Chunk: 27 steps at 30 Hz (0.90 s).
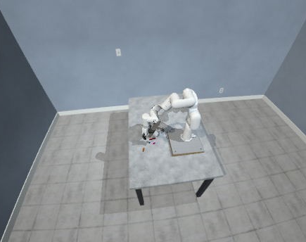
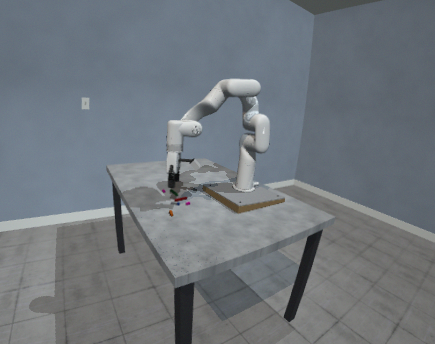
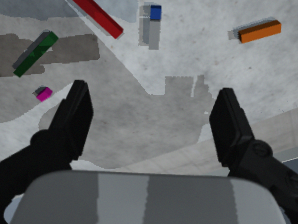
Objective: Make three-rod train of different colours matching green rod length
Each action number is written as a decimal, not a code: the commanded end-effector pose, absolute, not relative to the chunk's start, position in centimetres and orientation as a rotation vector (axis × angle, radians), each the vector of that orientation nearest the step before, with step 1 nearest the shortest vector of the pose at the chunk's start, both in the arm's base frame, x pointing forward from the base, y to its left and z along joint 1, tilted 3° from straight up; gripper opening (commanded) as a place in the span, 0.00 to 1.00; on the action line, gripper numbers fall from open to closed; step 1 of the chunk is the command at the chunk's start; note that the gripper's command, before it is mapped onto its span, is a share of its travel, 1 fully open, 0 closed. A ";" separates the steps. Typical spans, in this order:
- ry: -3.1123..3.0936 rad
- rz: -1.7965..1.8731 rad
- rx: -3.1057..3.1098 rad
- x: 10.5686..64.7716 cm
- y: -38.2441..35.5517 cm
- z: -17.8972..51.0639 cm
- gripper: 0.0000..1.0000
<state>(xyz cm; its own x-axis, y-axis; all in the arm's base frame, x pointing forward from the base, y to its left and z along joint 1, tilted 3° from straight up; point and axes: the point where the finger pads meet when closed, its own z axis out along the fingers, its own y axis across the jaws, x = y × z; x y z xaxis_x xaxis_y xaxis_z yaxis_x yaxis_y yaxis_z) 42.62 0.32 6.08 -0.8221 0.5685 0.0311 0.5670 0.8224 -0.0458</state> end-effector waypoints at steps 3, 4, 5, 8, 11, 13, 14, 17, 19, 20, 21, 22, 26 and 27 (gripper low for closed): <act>-2.965 0.051 -0.912 42.8 0.4 6.2 1.00; -2.969 0.051 -0.898 42.8 0.4 6.2 1.00; -2.975 0.050 -0.876 42.9 0.5 6.2 1.00; -2.995 0.049 -0.803 43.0 0.7 6.1 1.00; -3.022 0.047 -0.688 43.2 1.0 6.0 1.00; -3.050 0.043 -0.547 43.5 1.4 5.9 1.00; -3.055 0.043 -0.515 43.5 1.5 5.9 1.00; -3.073 0.040 -0.383 43.8 1.9 5.8 1.00; -3.083 0.038 -0.291 43.9 2.2 5.7 1.00; -3.086 0.037 -0.246 44.0 2.3 5.7 1.00; -3.089 0.036 -0.200 44.1 2.5 5.7 1.00; -3.092 0.035 -0.155 44.2 2.6 5.6 1.00; -3.094 0.033 -0.064 44.3 2.9 5.5 1.00; -3.093 0.030 0.067 44.5 3.3 5.4 1.00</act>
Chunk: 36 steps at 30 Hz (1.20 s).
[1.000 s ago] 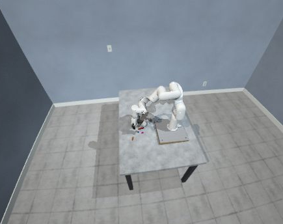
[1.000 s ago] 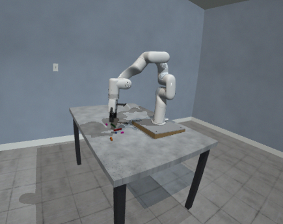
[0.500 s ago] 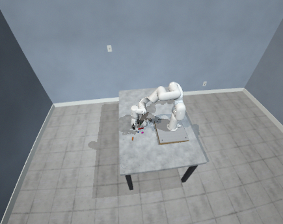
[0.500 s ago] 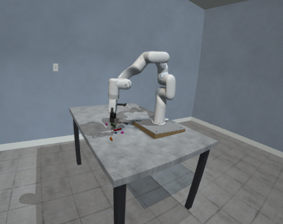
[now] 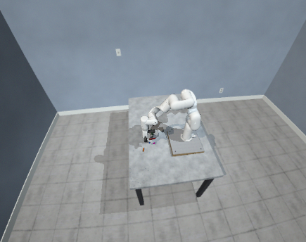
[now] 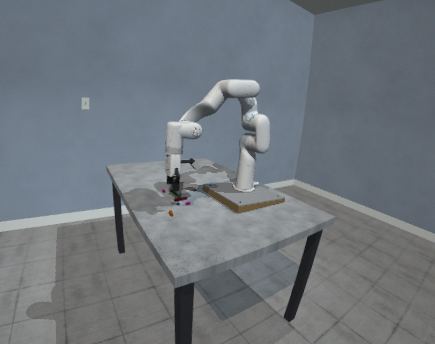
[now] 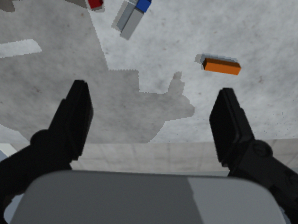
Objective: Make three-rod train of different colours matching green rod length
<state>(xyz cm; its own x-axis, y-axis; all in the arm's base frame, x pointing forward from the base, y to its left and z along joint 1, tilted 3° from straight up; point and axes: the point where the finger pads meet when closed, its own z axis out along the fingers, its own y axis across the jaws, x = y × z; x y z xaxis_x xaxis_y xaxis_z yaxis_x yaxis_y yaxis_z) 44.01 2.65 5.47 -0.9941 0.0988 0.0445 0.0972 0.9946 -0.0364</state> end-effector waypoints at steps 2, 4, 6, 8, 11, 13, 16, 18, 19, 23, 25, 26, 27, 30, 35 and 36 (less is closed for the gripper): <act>-3.090 0.028 0.142 44.6 3.5 5.4 1.00; -3.085 0.026 0.228 44.8 3.8 5.3 1.00; -3.076 0.024 0.320 44.9 4.1 5.2 1.00; -3.065 0.021 0.410 45.1 4.3 5.1 1.00; -3.044 0.018 0.544 45.3 4.8 5.0 1.00; -3.026 0.016 0.633 45.4 5.1 4.9 1.00; -3.016 0.015 0.677 45.5 5.2 4.9 1.00; -2.974 0.010 0.842 45.7 5.8 4.7 1.00; -2.964 0.010 0.876 45.8 5.9 4.7 1.00; -2.908 0.005 1.046 46.0 6.5 4.5 1.00; -2.876 0.003 1.131 46.1 6.8 4.4 1.00; -2.859 0.002 1.173 46.2 6.9 4.4 1.00; -2.842 0.001 1.215 46.2 7.1 4.3 1.00; -2.786 -0.003 1.339 46.4 7.5 4.2 1.00; -2.686 -0.008 1.529 46.7 8.2 4.0 1.00; -2.669 -0.009 1.560 46.7 8.3 3.9 1.00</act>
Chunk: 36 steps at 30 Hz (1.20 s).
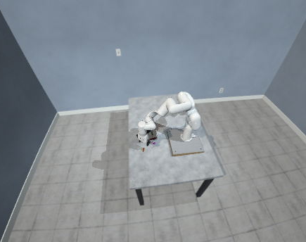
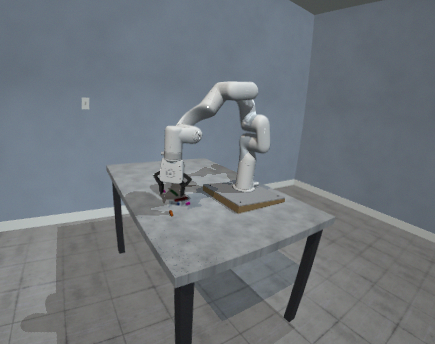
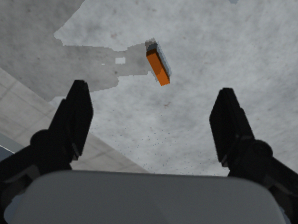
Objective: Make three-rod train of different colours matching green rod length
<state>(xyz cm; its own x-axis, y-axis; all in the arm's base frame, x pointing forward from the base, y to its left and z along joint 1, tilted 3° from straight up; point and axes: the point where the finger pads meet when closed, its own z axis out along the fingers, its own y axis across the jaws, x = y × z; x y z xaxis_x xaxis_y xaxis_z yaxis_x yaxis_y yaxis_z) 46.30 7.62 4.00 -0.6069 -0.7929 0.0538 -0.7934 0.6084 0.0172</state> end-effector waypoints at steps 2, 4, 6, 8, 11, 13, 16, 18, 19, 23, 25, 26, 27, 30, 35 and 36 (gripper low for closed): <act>-2.625 -0.011 1.632 46.8 8.6 3.8 1.00; -2.576 -0.014 1.709 46.9 8.9 3.7 1.00; -2.524 -0.016 1.785 47.0 9.3 3.6 1.00; -2.471 -0.018 1.858 47.1 9.6 3.5 1.00; -2.404 -0.021 1.944 47.2 9.9 3.4 1.00; -2.393 -0.021 1.958 47.3 10.0 3.4 1.00; -2.383 -0.022 1.971 47.3 10.1 3.4 1.00; -2.382 -0.022 1.972 47.3 10.1 3.4 1.00; -2.382 -0.022 1.972 47.3 10.1 3.4 0.24; -2.382 -0.022 1.972 47.3 10.1 3.4 0.24; -2.382 -0.022 1.972 47.3 10.1 3.4 0.24; -2.382 -0.022 1.972 47.3 10.1 3.4 0.24; -2.382 -0.022 1.972 47.3 10.1 3.4 0.24; -2.382 -0.022 1.972 47.3 10.1 3.4 0.24; -2.382 -0.022 1.972 47.3 10.1 3.4 0.24; -2.382 -0.022 1.972 47.3 10.1 3.4 0.24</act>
